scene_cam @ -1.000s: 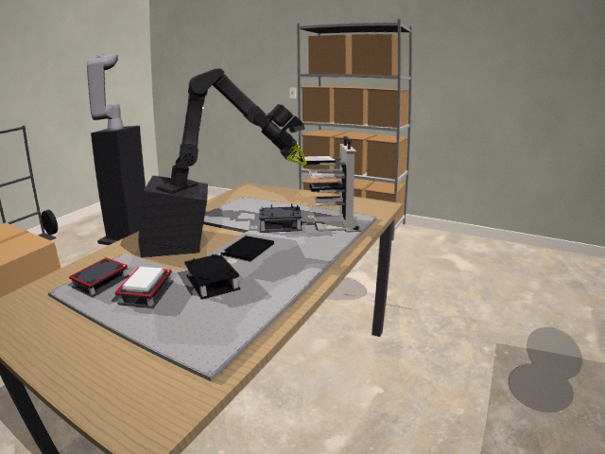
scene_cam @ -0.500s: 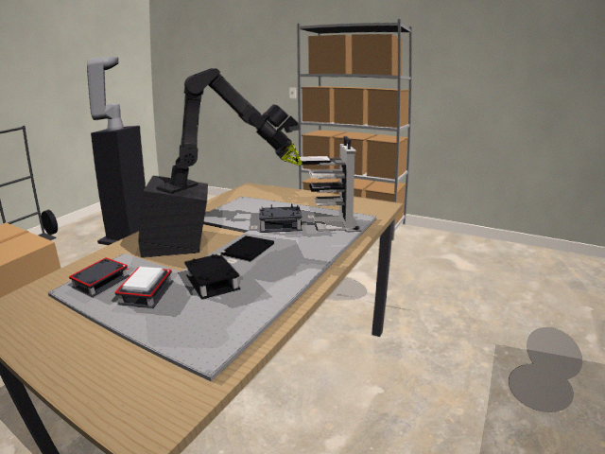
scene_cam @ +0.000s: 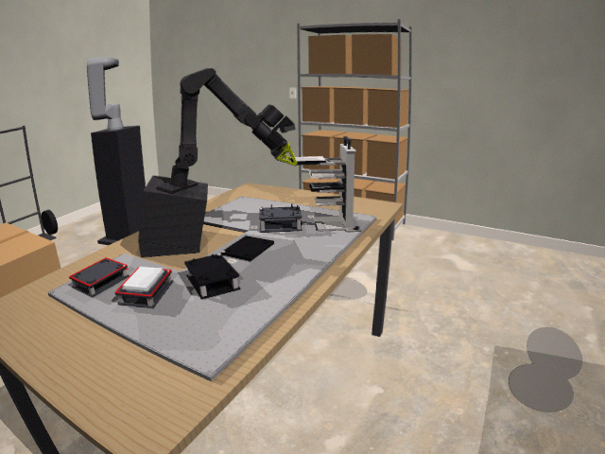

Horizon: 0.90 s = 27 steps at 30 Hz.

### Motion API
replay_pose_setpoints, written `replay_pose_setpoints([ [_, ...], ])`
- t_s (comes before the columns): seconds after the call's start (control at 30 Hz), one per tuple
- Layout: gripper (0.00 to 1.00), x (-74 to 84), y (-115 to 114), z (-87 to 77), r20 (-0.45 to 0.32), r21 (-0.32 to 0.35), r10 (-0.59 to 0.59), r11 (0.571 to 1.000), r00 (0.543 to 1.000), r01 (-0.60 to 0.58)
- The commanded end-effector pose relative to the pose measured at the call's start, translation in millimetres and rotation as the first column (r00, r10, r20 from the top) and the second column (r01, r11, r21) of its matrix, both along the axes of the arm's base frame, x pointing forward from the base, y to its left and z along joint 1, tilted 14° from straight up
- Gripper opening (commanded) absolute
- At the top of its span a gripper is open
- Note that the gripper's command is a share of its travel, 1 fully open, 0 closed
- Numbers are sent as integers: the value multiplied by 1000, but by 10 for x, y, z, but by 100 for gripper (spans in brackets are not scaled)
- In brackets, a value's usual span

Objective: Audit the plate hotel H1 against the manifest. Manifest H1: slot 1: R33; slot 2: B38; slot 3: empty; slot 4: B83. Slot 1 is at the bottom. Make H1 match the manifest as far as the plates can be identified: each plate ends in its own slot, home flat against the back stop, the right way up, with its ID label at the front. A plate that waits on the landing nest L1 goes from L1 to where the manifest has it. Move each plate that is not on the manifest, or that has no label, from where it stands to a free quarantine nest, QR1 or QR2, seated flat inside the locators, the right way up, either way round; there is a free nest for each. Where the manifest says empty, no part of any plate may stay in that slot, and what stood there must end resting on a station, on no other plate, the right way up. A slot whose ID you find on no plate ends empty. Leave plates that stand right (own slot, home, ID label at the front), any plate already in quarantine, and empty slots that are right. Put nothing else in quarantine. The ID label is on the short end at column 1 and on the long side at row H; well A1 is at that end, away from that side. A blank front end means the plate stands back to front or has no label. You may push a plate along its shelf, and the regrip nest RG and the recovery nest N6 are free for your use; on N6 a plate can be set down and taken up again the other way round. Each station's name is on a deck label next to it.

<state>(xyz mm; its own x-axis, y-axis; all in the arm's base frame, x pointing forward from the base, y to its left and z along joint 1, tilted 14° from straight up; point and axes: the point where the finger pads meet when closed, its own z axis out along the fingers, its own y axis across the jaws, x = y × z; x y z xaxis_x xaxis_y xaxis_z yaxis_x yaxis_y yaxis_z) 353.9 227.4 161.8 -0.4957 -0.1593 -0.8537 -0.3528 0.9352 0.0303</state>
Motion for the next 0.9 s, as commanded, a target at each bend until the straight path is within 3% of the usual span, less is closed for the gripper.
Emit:
replay_pose_setpoints([
  [0.0,86,-79,-15,37,12,9,-1,1000,1000,1],
  [0.87,86,-355,-126,-63,3,1,-2,1000,1000,2],
])
